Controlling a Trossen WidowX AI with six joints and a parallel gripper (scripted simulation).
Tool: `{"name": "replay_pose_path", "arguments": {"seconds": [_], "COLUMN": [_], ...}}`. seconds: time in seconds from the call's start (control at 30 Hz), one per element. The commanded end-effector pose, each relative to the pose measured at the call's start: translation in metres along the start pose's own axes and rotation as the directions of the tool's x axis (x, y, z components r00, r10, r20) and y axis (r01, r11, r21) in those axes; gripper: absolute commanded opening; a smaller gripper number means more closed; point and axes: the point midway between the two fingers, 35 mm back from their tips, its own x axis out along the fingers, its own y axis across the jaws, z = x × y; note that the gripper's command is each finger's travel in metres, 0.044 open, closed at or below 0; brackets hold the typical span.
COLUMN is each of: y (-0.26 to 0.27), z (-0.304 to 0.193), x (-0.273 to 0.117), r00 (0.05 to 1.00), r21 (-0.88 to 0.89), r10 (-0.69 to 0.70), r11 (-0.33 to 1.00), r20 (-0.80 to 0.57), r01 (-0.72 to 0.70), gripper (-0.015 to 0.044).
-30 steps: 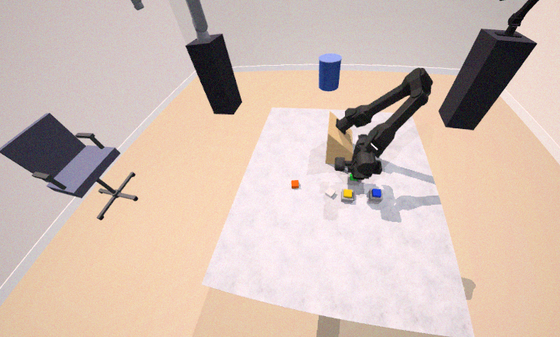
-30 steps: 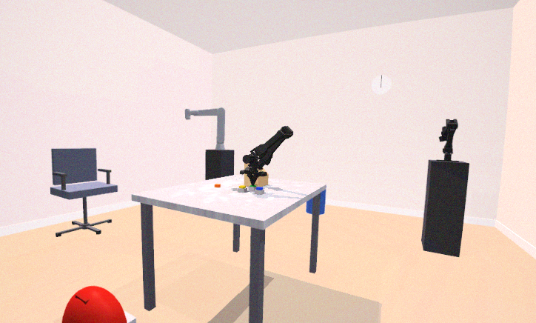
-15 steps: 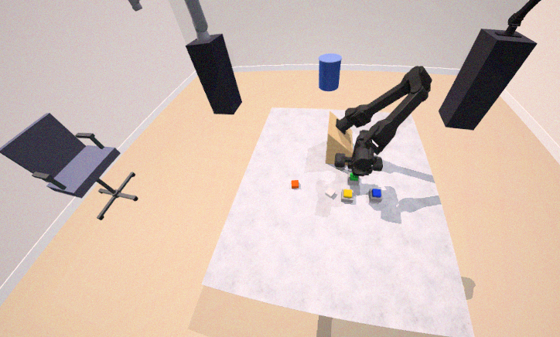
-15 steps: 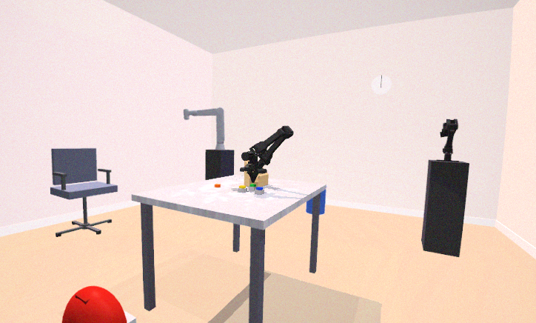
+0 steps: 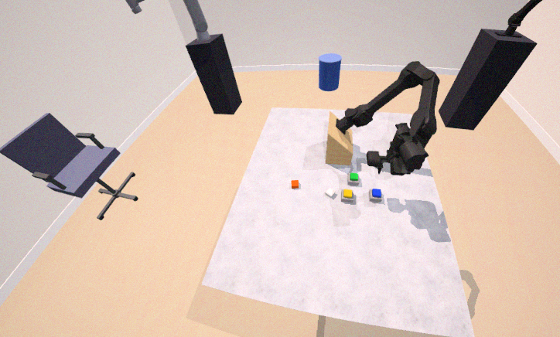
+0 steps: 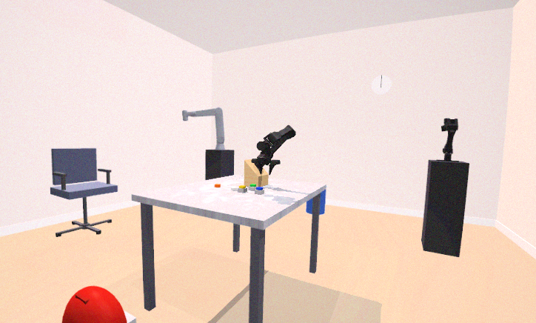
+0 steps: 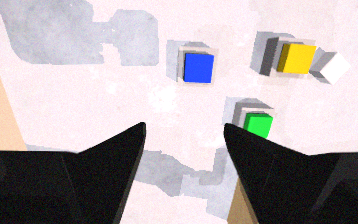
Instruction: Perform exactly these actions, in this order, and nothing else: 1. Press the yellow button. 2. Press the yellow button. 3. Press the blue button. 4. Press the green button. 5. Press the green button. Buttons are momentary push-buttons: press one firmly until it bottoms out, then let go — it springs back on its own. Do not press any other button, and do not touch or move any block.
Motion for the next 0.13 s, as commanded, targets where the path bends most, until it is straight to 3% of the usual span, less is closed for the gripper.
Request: {"name": "replay_pose_path", "arguments": {"seconds": [0.0, 0.1], "y": [0.0141, 0.0141], "z": [-0.0029, -0.0029], "x": [-0.0071, -0.0071], "r00": [1.000, 1.000], "r21": [0.022, 0.022], "r10": [-0.001, -0.001], "r11": [1.000, 1.000], "r20": [-0.012, -0.012], "r01": [0.001, 0.001], "gripper": [0.0387, 0.0400]}}
